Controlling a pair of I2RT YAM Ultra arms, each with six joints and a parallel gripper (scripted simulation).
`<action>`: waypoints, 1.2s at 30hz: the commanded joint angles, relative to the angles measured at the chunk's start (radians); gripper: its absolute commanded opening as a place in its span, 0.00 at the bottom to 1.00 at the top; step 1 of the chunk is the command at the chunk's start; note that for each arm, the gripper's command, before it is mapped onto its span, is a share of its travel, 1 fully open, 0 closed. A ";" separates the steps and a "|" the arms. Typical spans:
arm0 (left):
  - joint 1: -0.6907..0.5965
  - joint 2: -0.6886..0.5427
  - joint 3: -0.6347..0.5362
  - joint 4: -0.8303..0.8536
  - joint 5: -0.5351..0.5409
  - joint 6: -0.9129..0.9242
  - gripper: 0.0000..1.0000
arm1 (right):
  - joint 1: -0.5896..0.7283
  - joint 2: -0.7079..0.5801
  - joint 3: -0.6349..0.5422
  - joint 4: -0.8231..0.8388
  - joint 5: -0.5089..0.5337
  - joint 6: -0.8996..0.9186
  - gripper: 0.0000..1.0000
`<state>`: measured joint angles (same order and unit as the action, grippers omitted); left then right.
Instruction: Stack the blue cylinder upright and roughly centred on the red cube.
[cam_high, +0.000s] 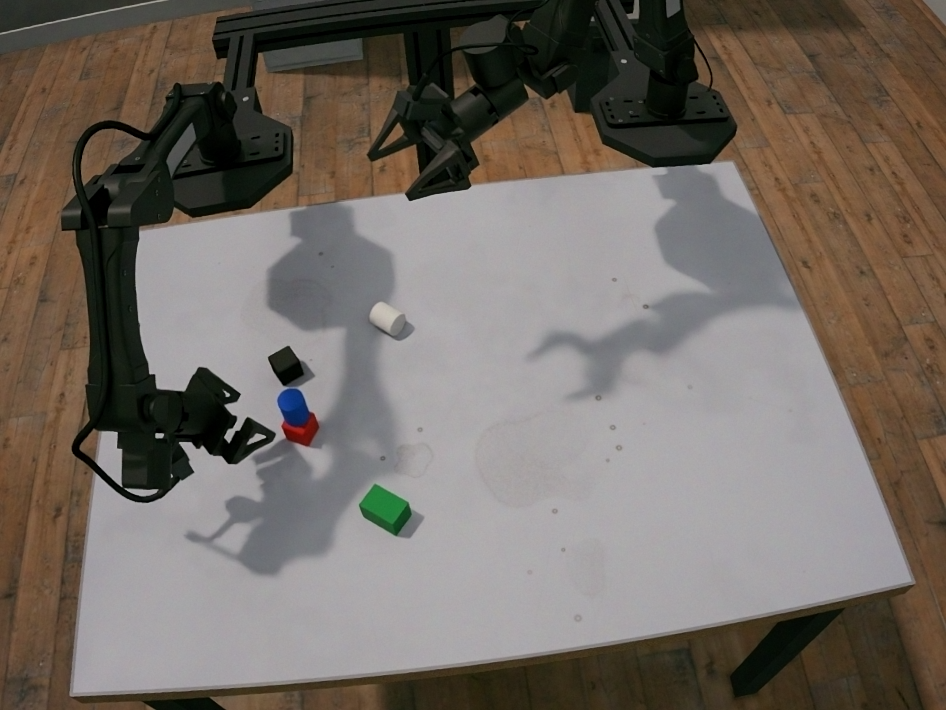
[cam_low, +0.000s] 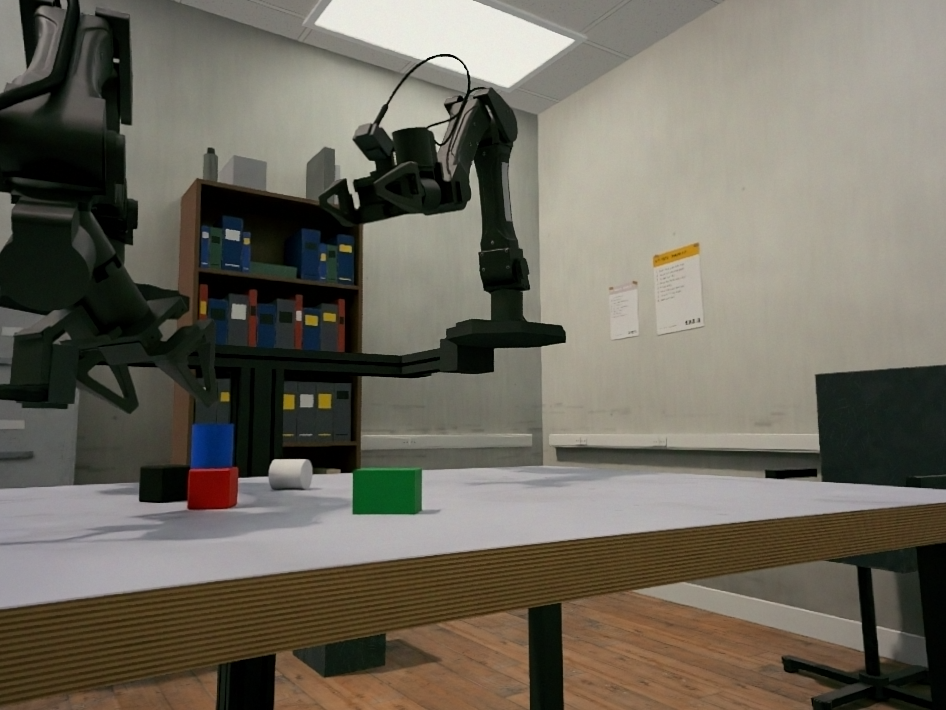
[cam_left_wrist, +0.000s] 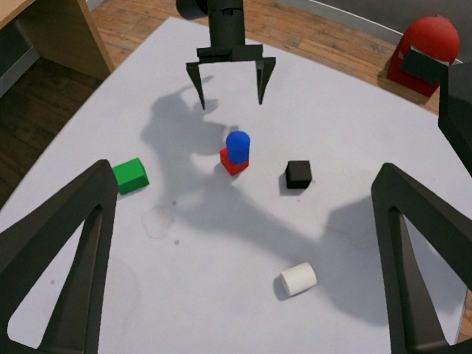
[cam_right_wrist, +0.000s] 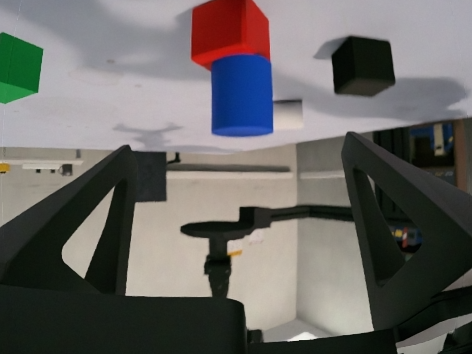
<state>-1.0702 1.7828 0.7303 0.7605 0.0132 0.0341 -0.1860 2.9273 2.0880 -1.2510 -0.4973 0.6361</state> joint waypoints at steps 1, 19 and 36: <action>-0.007 -0.007 -0.011 0.028 -0.007 -0.005 1.00 | 0.017 -0.045 -0.017 0.063 0.027 -0.026 1.00; -0.007 -0.007 -0.011 0.028 -0.007 -0.005 1.00 | 0.134 -0.449 -0.661 0.709 0.211 -0.168 1.00; -0.007 -0.007 -0.011 0.028 -0.007 -0.005 1.00 | 0.238 -0.672 -1.127 1.315 0.359 -0.326 1.00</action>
<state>-1.0702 1.7828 0.7303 0.7605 0.0132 0.0341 0.0414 2.2948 0.9989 -0.1001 -0.1768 0.3515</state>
